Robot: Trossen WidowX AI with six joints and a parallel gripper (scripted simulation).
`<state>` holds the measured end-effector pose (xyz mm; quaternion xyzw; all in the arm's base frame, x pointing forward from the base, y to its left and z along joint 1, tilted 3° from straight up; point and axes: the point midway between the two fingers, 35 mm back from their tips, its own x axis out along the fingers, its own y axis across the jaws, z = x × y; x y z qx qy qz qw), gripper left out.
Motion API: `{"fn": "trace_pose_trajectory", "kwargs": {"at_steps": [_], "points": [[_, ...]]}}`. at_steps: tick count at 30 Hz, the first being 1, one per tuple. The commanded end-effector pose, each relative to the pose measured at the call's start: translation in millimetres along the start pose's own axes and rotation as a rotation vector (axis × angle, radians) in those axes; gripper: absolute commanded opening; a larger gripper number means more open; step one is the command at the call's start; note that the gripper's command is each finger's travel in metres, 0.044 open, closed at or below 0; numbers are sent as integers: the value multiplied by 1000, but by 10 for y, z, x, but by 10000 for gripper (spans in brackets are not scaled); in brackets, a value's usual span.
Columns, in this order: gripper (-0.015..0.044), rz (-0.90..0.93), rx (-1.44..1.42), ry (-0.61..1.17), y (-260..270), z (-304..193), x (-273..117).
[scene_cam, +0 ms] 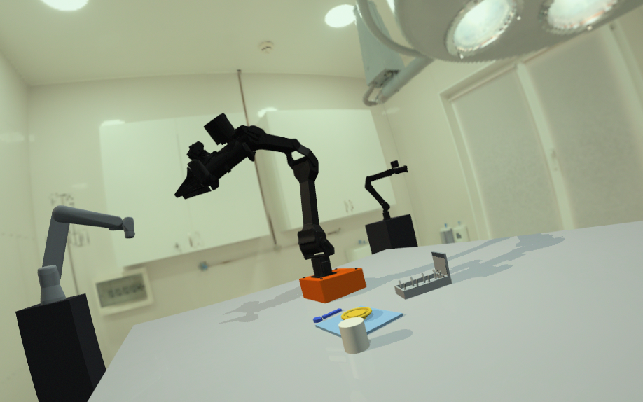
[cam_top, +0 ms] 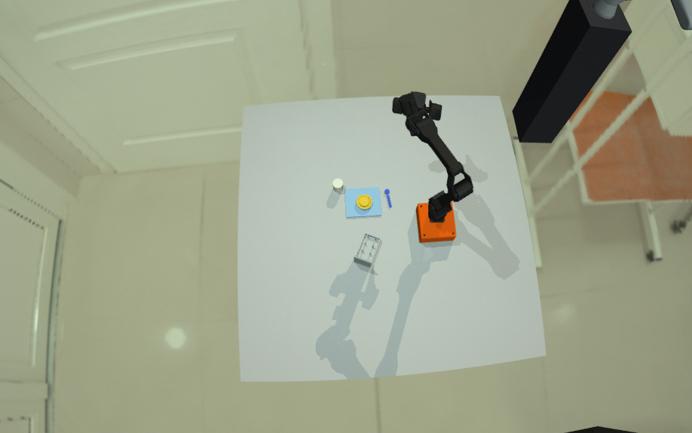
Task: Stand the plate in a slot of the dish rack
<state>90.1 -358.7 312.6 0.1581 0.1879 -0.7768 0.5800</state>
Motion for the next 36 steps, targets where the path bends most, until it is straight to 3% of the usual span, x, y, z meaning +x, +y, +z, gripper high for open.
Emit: {"fn": "trace_pose_trajectory", "kwargs": {"at_steps": [1, 22, 36], "points": [[400, 64, -108, 61, 252, -232, 36], [400, 427, -607, 284, 1334, -1396, -286], [400, 576, -865, 364, 1643, -2017, -586]]}}
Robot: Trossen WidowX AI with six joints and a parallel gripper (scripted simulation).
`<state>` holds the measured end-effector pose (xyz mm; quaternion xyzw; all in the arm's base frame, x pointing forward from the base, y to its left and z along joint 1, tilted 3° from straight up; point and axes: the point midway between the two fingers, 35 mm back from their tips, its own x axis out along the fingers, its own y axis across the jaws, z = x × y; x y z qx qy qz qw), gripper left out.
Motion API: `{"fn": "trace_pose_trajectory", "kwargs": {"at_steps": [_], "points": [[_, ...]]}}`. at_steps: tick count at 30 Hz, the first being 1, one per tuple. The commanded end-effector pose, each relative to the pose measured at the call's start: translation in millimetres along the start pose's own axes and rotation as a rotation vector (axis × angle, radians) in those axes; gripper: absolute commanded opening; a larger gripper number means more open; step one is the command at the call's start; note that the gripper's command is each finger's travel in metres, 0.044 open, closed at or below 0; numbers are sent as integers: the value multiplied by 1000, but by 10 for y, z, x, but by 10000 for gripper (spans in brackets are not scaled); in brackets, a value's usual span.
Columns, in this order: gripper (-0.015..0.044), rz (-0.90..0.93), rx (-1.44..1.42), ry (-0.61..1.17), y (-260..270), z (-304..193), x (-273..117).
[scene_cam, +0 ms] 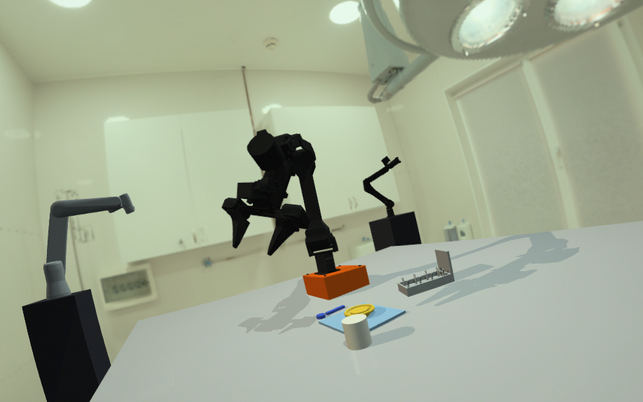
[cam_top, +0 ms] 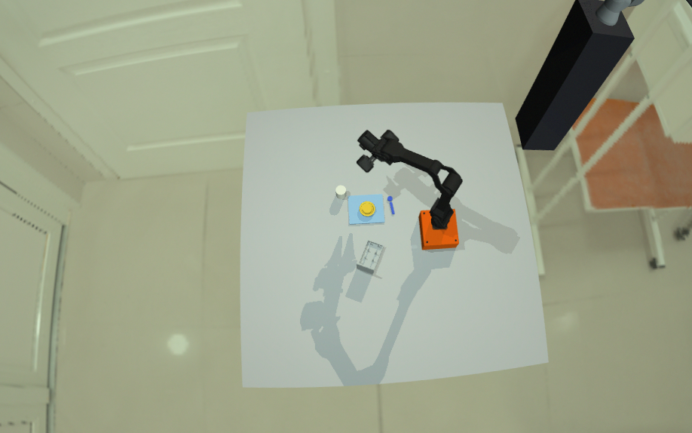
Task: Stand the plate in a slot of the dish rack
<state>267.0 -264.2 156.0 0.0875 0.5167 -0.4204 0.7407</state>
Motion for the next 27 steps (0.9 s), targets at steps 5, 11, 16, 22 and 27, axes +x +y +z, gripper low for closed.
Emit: {"fn": "trace_pose_trajectory", "kwargs": {"at_steps": [5, 11, 16, 22, 27], "points": [[400, 111, -172, 82, 448, -215, 126], [400, 222, -329, 150, 858, -431, 185], [400, 315, -456, 206, 1172, -649, 205], [400, 425, -604, 275, 1498, -953, 200], [400, 513, -717, 332, 1702, -1230, 175]]}}
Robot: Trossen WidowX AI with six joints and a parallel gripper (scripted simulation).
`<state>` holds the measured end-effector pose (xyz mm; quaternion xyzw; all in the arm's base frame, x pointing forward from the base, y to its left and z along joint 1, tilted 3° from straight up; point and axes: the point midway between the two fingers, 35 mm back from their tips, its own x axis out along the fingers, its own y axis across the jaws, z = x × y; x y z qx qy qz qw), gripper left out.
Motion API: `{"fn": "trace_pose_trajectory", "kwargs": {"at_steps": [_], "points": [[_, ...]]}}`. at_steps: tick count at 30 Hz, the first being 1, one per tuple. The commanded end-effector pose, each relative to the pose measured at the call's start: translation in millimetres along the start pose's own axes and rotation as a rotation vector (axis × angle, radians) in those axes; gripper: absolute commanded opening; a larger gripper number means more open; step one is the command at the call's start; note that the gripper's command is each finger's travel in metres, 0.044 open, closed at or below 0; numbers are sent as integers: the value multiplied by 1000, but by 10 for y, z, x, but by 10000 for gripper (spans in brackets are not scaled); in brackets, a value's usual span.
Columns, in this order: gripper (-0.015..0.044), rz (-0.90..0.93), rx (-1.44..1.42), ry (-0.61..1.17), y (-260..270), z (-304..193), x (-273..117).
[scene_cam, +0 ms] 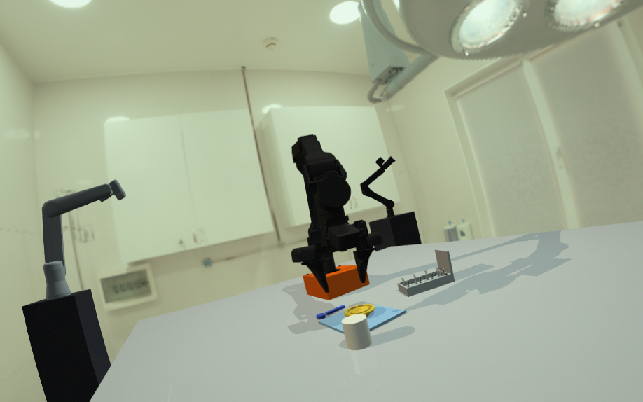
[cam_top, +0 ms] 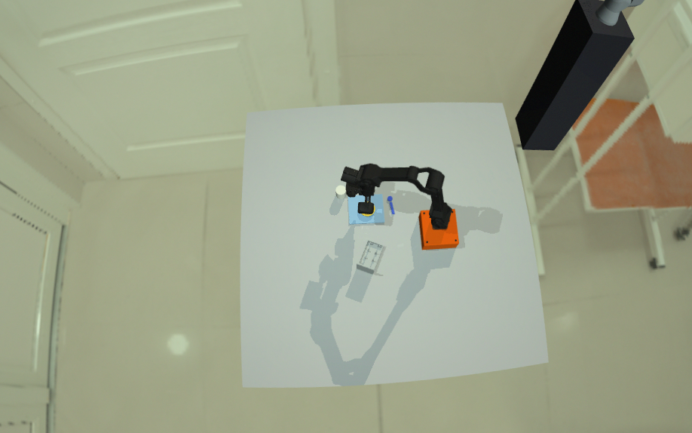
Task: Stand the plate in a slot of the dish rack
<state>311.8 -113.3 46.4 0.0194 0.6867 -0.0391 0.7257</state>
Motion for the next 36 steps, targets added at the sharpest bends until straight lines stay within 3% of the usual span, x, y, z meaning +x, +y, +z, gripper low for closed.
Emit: {"fn": "trace_pose_trajectory", "kwargs": {"at_steps": [1, 36], "points": [[400, 61, -70, 49, 192, -96, 129], [400, 65, -73, 51, 258, -115, 598]]}}
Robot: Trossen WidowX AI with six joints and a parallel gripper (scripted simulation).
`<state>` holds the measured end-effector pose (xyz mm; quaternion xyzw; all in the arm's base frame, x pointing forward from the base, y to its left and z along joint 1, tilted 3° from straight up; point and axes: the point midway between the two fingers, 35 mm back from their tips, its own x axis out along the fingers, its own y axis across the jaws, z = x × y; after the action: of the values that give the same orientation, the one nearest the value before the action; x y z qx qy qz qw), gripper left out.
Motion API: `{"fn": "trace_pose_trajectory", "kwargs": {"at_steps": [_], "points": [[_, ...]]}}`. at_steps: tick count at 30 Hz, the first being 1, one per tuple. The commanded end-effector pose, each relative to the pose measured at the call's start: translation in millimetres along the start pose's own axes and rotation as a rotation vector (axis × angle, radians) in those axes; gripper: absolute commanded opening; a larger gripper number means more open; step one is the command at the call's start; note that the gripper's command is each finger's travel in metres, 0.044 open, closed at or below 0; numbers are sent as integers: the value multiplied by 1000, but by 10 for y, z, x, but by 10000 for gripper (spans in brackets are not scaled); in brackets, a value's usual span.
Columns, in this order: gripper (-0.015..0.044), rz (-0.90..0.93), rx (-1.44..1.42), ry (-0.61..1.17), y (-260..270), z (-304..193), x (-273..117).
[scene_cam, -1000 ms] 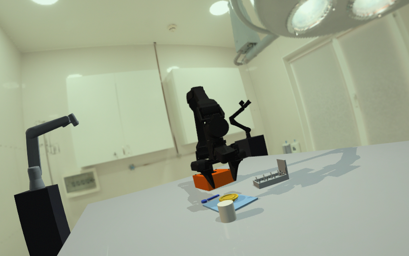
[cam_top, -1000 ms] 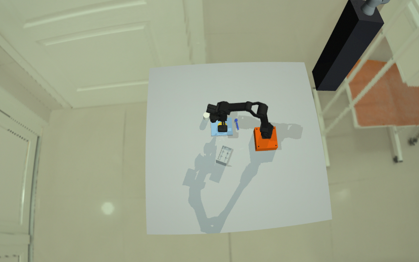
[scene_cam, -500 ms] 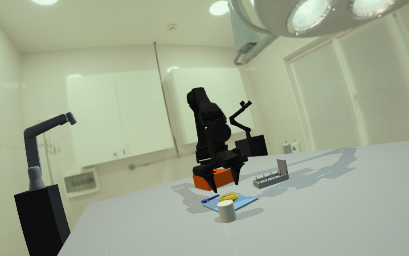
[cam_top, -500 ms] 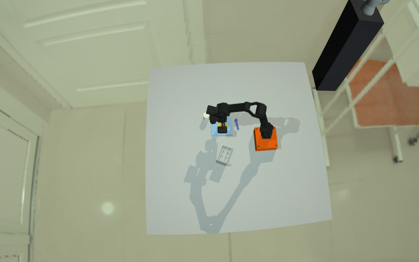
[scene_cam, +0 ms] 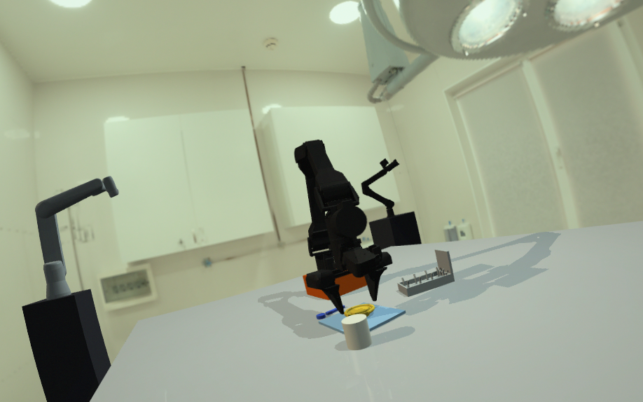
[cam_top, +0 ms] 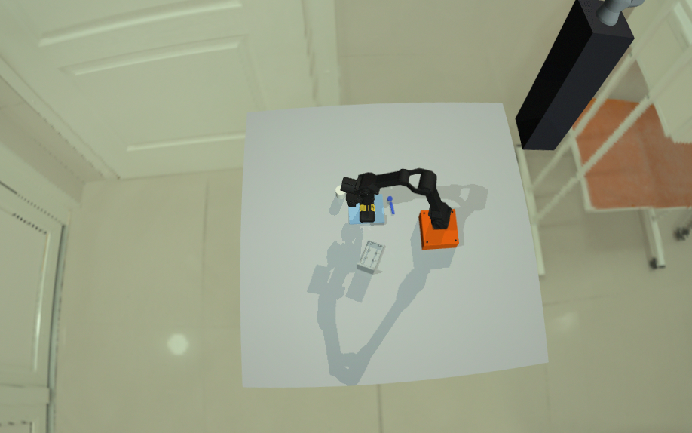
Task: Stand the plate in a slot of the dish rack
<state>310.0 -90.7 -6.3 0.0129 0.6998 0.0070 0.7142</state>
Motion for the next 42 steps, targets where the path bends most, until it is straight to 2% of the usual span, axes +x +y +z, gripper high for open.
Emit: {"fn": "trace_pose_trajectory", "kwargs": {"at_steps": [1, 10, 14, 18, 29, 32, 40, 42], "points": [[400, 9, 1, 14, 20, -46, 99], [400, 9, 1, 14, 24, -61, 204], [374, 9, 1, 14, 24, -61, 204], [374, 9, 1, 14, 24, -61, 204], [300, 9, 1, 14, 24, -61, 204], [222, 9, 1, 14, 21, -50, 172], [12, 8, 1, 13, -14, 55, -226], [0, 8, 1, 13, -20, 72, -332]]}}
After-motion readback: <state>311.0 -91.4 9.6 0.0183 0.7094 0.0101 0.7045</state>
